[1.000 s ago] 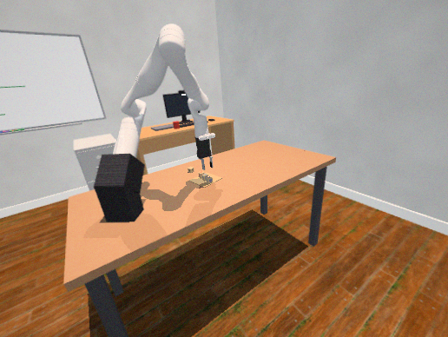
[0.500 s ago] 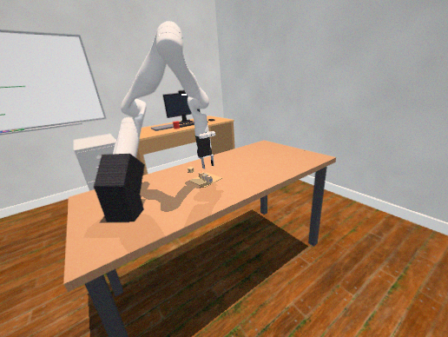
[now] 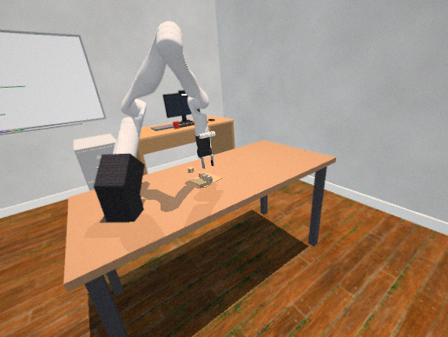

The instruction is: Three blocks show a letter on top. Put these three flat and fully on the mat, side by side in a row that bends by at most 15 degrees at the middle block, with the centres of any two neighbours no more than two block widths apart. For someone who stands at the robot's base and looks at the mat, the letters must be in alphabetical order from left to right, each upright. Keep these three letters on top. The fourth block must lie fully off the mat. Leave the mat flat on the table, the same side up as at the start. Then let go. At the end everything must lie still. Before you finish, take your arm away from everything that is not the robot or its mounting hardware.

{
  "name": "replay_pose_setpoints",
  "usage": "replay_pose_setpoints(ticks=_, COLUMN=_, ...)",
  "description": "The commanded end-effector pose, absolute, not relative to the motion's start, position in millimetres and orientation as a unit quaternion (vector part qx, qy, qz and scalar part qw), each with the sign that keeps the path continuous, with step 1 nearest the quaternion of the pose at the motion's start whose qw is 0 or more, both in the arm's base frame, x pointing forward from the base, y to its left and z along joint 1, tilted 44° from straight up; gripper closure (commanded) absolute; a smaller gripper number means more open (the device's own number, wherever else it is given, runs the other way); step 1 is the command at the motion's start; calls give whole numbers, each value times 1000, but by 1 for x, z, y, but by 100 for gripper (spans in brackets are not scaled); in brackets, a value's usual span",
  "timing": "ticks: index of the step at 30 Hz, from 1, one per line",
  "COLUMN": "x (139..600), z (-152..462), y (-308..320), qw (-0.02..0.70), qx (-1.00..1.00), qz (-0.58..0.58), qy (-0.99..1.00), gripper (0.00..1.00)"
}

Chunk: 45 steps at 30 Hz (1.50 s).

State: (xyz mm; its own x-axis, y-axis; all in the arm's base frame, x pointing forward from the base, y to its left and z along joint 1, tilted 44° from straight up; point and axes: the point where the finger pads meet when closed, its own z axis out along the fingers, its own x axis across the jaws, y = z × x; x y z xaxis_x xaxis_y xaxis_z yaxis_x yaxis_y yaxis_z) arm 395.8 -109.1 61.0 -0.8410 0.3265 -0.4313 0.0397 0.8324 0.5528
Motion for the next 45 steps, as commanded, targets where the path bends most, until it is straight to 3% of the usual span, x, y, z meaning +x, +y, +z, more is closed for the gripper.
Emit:
replay_pose_setpoints(ticks=1, x=393, z=62, y=-111, qw=263, qx=95, qz=270, qy=921, gripper=0)
replay_pose_setpoints(ticks=27, x=350, z=120, y=-146, qw=262, qx=96, qz=272, qy=921, gripper=0)
replay_pose_setpoints(ticks=45, x=349, z=123, y=-149, qw=263, qx=98, qz=270, qy=921, gripper=0)
